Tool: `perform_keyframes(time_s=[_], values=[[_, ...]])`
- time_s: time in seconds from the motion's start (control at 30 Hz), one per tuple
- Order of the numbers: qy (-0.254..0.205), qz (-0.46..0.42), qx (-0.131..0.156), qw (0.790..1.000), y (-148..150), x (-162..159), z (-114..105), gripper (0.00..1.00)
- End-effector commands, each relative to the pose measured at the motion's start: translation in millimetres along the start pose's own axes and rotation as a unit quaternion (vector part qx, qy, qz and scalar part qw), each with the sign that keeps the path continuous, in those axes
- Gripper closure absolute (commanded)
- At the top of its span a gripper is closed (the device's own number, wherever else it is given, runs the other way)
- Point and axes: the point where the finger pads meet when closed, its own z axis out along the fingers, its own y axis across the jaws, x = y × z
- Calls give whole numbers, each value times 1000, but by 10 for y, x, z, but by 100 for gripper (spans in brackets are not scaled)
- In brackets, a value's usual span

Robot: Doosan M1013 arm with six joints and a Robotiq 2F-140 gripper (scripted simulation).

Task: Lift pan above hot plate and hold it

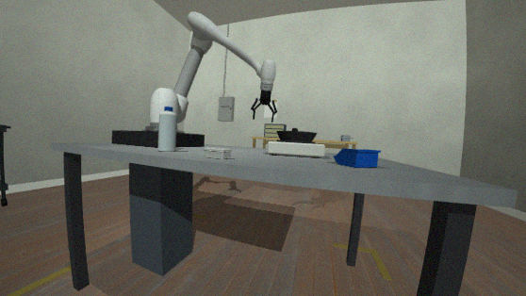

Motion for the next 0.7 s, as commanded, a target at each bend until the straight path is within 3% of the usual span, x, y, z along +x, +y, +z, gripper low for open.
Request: perform_keyframes(time_s=[0.0,0.53,0.57,0.67], values=[[0,0,0,1000,2,5,-7,0],[0,0,0,1000,2,5,-7,0],[1,0,0,1000,1,5,-6,59],[5,4,3,1000,-20,18,9,59]])
